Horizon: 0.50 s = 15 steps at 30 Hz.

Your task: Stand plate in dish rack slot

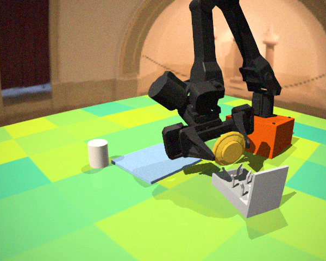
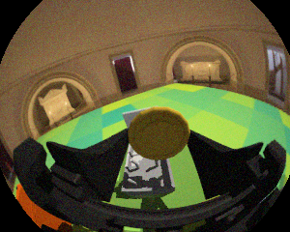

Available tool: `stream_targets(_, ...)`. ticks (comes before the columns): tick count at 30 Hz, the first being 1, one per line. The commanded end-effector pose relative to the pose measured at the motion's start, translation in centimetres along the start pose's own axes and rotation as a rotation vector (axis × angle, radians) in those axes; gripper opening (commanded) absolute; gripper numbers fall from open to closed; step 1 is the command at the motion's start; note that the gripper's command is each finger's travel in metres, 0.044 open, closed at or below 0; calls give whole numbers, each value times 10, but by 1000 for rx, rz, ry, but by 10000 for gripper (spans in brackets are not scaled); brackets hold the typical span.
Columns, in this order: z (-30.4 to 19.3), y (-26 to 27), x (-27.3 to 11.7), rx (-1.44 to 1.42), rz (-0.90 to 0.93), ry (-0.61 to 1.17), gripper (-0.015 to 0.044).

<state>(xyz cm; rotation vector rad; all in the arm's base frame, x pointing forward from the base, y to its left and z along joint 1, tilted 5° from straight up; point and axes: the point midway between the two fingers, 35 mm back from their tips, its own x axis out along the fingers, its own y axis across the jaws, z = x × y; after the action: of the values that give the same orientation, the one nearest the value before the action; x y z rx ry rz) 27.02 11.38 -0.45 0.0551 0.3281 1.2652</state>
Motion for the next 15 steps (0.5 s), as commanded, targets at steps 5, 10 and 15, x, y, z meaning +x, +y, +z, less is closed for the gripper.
stream_targets(5,2,23,-14,-196,42,-122,0)
stream_targets(10,2,26,-15,-215,45,-133,0)
stream_targets(15,2,25,-15,-215,45,-133,0)
